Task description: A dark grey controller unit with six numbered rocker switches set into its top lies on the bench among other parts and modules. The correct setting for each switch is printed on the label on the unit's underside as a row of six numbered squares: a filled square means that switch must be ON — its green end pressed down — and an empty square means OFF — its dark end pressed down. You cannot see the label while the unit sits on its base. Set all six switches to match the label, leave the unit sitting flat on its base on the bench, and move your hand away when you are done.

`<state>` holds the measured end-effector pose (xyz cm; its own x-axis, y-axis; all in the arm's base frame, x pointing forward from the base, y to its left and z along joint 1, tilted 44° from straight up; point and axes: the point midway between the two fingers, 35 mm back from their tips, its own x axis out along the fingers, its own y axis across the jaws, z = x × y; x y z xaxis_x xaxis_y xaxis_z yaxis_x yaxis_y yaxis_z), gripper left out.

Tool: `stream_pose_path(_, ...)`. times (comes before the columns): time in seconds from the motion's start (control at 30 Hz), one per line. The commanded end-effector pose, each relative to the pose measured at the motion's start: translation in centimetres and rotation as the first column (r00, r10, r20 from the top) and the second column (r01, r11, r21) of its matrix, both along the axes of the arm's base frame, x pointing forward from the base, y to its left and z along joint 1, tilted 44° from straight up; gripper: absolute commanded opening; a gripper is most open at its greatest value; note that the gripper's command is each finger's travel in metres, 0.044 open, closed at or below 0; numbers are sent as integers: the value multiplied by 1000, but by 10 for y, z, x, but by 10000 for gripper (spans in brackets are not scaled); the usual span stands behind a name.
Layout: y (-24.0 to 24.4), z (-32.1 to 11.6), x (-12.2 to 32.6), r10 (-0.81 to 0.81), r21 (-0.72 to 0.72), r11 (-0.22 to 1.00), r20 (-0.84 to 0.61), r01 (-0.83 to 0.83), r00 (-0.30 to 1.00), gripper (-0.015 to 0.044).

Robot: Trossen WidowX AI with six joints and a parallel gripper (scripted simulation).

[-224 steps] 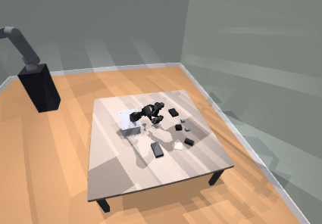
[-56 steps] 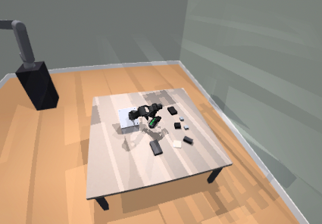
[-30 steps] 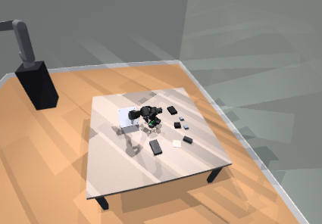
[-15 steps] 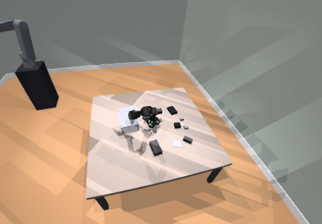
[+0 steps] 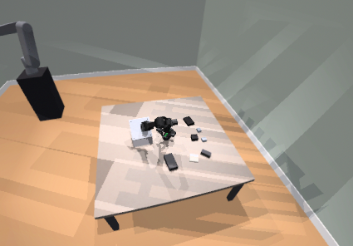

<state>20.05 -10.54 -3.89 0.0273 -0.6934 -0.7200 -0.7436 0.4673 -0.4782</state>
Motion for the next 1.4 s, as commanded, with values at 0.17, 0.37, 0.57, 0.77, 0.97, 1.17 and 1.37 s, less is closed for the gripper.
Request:
stream_pose_path(0.17, -1, 1, 11, 2, -5, 1000, 1, -2, 1000, 0)
stream_pose_path(0.37, -1, 1, 13, 2, -5, 1000, 1, -2, 1000, 0)
stream_pose_path(0.57, 0, 1, 13, 2, -5, 1000, 1, -2, 1000, 0)
stream_pose_path(0.77, 0, 2, 14, 2, -5, 1000, 1, -2, 1000, 0)
stream_pose_path(0.97, 0, 2, 14, 2, -5, 1000, 1, -2, 1000, 0)
stream_pose_path(1.17, 0, 2, 17, 2, -5, 1000, 1, -2, 1000, 0)
stream_pose_path(1.37, 0, 2, 22, 2, -5, 1000, 1, -2, 1000, 0)
